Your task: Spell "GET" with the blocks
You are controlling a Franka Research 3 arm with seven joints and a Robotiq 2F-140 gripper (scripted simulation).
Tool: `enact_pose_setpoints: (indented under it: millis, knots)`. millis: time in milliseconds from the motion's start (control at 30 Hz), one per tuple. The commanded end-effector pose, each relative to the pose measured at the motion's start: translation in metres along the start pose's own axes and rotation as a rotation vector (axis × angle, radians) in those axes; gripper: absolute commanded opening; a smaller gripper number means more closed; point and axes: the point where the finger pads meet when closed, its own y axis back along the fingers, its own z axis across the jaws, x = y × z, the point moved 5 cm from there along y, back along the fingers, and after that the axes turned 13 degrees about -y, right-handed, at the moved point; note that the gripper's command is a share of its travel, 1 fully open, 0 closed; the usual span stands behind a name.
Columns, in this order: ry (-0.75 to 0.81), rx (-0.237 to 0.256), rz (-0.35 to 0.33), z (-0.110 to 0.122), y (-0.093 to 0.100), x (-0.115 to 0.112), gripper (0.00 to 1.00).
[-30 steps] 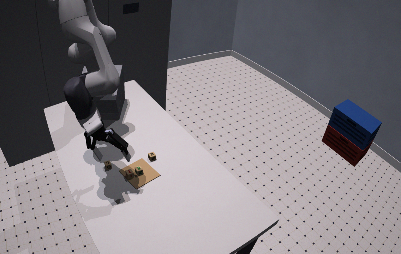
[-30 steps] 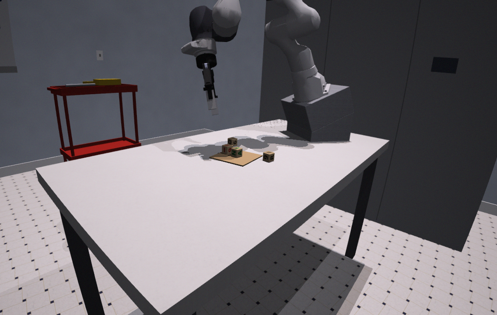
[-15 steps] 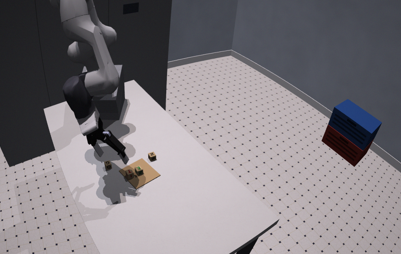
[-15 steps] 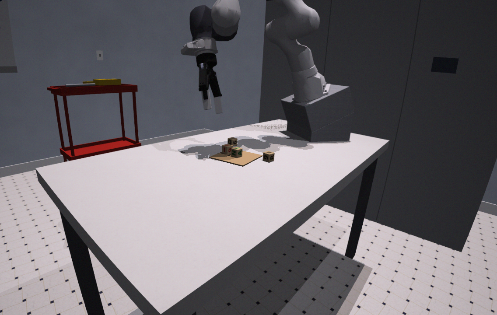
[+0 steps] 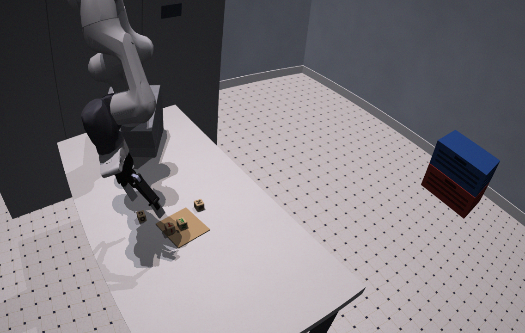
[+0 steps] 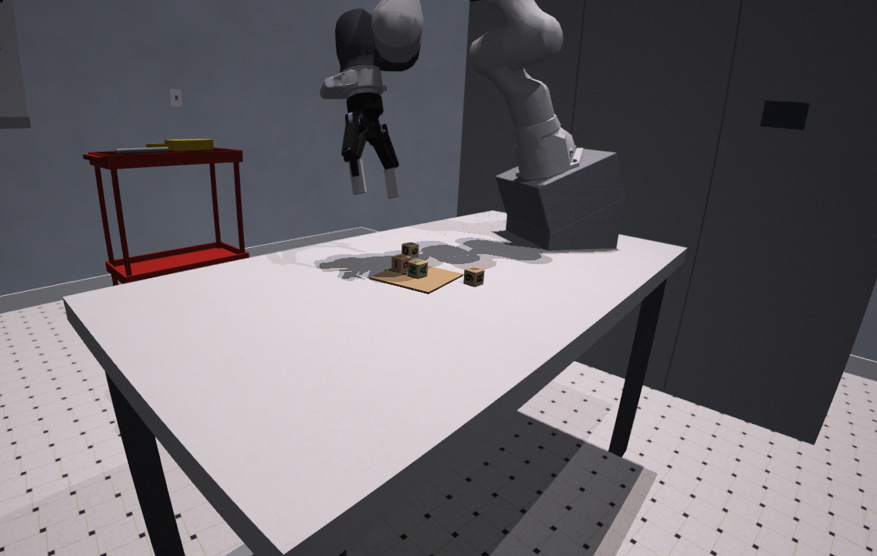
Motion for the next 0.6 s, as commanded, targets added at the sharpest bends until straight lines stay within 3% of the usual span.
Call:
enact_pose_setpoints:
  millis: [0, 567]
  knots:
    - [-0.139, -0.002, -0.005, 0.0017, 0.0006, -0.0014, 1.00]
    - [-0.386, -0.004, -0.002, 0.0064, 0.0028, 0.0002, 1.00]
